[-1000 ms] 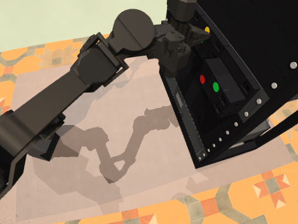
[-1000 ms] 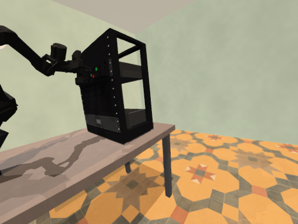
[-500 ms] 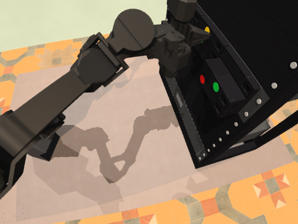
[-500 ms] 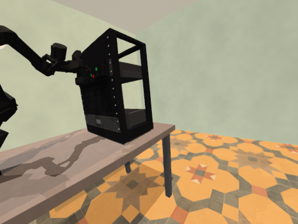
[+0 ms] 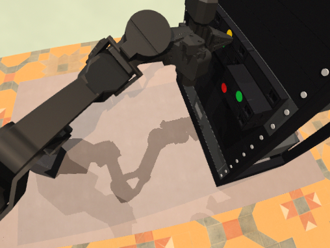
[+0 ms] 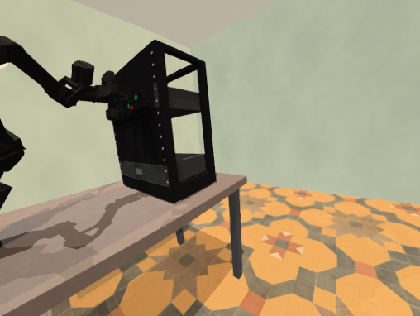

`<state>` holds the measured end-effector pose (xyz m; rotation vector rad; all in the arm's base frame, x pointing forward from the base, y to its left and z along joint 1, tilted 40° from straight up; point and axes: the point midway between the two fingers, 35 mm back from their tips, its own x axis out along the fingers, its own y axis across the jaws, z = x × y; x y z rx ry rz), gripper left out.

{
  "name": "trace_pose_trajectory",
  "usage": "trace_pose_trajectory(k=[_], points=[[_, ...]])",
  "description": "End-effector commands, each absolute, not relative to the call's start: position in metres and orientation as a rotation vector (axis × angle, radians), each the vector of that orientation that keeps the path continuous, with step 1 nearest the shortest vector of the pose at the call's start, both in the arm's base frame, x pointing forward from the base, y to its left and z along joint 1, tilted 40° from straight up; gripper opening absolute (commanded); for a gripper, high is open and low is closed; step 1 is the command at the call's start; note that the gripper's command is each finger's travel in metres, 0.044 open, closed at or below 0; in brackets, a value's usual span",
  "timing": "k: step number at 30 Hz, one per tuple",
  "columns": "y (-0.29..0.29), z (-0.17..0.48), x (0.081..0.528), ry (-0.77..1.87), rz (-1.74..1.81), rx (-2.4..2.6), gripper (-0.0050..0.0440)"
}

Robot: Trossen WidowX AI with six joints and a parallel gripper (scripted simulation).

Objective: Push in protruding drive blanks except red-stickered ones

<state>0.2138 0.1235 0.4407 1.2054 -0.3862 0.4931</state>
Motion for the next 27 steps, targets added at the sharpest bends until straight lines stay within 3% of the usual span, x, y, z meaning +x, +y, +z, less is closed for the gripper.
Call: trace_pose_trajectory(k=[1,27], points=[[0.118,0.461,0.207,-0.429,0.523,1.234,0.0],[0.108,0.425,0.154,-0.429,0.523,1.234,0.0]])
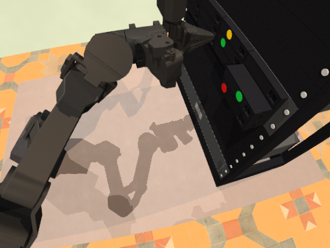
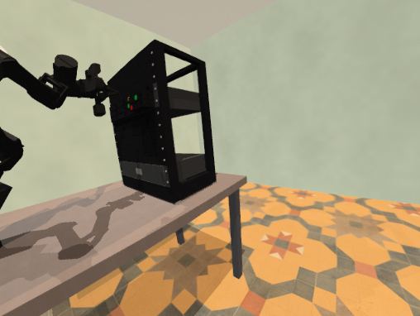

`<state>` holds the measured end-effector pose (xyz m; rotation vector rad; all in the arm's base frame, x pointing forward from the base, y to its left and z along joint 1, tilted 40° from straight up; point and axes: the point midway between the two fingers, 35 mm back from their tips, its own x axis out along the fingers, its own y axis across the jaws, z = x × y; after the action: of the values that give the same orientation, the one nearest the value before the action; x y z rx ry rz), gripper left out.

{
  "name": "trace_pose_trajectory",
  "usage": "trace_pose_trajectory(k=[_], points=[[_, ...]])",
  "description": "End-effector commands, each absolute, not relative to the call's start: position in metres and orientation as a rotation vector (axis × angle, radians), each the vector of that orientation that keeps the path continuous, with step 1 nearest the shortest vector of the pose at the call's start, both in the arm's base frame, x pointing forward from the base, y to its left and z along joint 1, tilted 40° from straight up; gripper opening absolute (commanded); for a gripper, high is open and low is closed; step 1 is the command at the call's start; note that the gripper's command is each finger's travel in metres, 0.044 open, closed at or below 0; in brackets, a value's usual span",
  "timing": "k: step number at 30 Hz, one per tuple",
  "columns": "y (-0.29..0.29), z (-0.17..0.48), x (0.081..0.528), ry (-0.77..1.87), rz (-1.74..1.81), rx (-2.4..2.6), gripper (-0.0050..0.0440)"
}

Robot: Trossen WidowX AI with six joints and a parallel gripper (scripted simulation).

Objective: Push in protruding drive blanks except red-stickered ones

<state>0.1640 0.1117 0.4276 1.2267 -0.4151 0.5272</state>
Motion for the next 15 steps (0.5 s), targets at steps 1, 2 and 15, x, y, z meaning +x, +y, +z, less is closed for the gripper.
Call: trace_pose_trajectory(k=[1,2,15], points=[[0.108,0.424,0.152,-0.429,0.523,1.234,0.0],[0.108,0.423,0.15,-0.429,0.523,1.234,0.0],[0.106,0.417,0.142,-0.429,0.523,1.234,0.0]])
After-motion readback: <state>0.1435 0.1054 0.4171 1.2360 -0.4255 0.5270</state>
